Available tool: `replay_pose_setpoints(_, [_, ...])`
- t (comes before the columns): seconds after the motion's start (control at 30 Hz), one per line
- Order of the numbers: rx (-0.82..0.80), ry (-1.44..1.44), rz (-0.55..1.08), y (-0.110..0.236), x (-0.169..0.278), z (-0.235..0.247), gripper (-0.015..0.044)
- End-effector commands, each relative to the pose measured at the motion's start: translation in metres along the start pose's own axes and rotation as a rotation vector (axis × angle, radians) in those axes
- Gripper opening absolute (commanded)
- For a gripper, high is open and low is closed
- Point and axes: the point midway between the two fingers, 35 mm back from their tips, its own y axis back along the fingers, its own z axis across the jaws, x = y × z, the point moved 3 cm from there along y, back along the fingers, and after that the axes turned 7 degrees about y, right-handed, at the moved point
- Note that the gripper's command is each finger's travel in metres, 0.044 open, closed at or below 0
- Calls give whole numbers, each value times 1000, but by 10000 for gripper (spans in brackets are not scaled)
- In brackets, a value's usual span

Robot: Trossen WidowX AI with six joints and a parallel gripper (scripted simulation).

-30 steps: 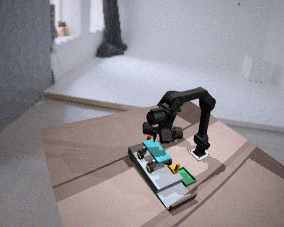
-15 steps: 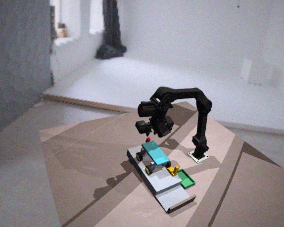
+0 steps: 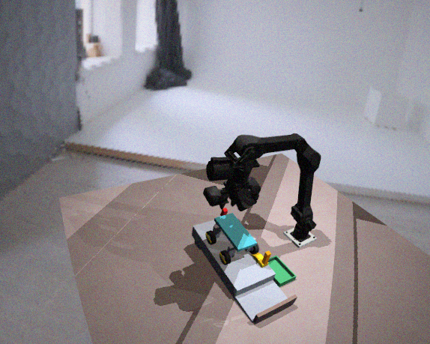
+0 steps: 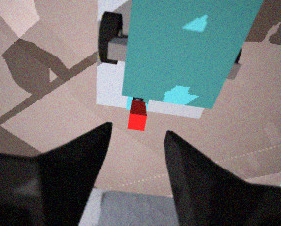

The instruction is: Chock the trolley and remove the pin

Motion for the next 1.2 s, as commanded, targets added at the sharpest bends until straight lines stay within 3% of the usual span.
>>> replay_pose_setpoints(0.0, [0,2,4,-6,1,1,190])
replay_pose_setpoints(1.17, [0,2,5,-53,1,1,190])
